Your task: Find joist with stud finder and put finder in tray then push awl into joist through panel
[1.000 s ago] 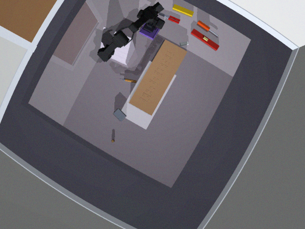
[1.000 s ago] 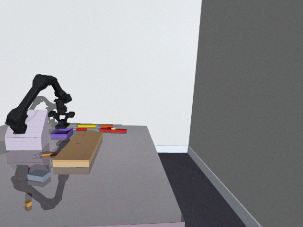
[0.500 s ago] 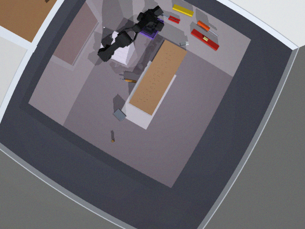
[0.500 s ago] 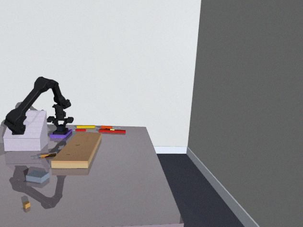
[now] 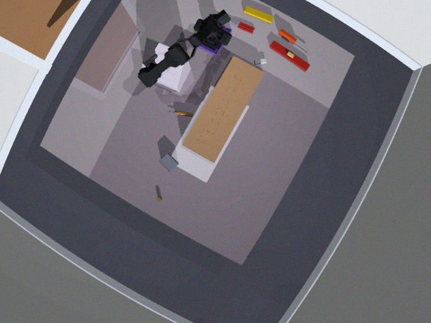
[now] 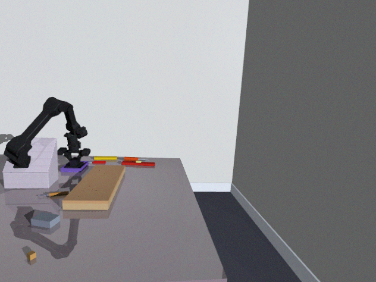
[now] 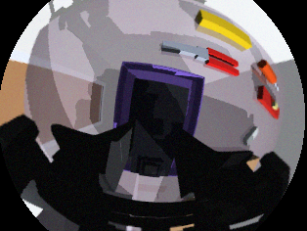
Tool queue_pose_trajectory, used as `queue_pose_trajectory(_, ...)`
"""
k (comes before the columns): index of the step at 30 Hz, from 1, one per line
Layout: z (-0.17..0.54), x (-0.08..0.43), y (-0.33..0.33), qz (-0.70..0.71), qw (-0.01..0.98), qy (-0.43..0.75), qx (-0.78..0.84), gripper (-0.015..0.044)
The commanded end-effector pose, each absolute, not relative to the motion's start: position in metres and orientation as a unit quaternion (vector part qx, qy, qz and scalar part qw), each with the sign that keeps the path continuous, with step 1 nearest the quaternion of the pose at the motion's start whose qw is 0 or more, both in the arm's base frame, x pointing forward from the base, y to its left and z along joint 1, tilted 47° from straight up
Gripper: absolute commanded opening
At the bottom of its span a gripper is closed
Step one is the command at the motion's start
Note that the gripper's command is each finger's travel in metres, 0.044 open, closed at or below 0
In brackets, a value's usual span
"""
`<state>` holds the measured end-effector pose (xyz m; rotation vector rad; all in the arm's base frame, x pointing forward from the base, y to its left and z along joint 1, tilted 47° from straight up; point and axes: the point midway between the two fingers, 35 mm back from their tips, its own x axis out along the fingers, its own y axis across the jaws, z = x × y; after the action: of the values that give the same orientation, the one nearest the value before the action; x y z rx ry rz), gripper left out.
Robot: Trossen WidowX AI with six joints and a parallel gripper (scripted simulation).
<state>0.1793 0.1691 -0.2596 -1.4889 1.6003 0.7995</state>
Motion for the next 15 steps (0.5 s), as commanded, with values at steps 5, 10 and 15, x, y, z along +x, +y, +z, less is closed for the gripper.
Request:
queue_pose_trajectory(5, -0.259, 0.179, 0.169, 0.315, 0.396, 0.631, -0.587, 0.0184)
queue_pose_trajectory(10, -0.259, 0.179, 0.169, 0.315, 0.396, 0.631, -0.587, 0.0315)
queue_pose_trajectory(15, -0.235, 0.183, 0.198, 0.316, 0.396, 0.631, -0.587, 0.0440)
